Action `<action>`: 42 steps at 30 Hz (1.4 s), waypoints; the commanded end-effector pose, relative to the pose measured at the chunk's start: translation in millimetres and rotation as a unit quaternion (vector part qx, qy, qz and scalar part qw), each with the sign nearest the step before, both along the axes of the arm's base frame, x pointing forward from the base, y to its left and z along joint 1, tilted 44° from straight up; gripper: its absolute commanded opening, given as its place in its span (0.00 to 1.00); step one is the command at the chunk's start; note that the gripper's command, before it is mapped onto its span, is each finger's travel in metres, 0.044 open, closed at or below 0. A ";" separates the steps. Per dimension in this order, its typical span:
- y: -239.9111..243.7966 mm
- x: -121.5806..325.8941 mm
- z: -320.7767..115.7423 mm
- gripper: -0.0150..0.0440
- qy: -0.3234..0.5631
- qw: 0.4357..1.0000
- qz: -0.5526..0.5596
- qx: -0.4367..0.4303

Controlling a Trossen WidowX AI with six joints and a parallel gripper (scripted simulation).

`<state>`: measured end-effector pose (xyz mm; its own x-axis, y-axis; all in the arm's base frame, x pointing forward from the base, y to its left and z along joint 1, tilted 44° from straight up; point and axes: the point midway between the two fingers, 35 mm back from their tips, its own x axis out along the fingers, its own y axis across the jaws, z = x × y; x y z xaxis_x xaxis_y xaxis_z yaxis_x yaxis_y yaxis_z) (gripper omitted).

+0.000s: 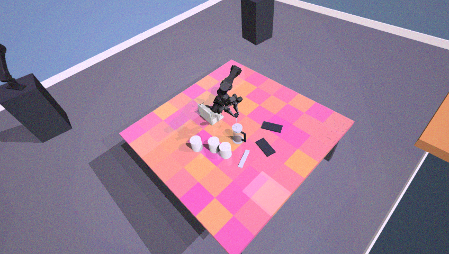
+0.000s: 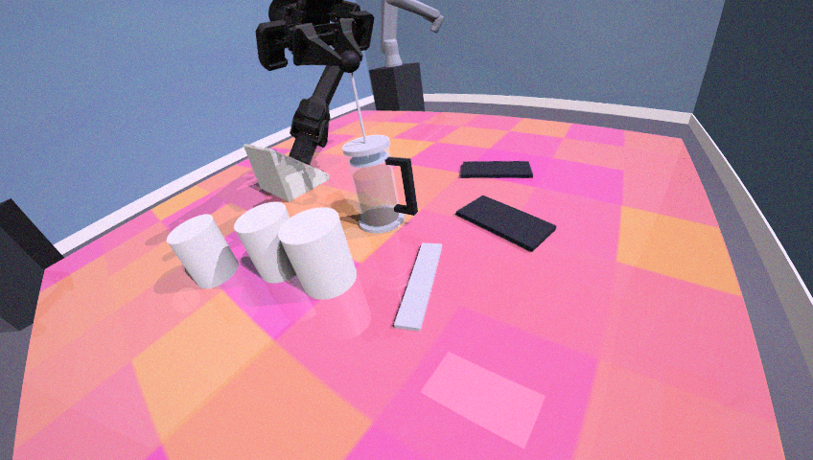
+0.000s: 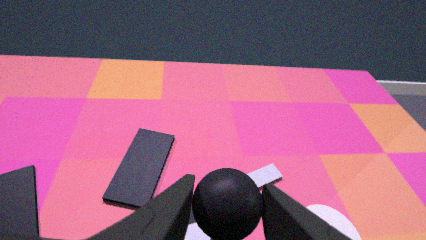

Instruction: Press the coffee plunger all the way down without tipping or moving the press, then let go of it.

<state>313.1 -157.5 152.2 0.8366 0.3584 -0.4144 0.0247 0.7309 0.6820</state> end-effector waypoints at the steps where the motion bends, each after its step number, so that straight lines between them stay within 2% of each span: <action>1: 0.0 0.2 -0.3 0.47 0.001 1.000 -0.001 0.002; 42: 39.7 4.2 -49.4 0.47 0.003 1.000 0.000 0.000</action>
<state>319.8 -129.3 117.0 0.8489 0.3495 -0.3965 0.0144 0.7347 0.6783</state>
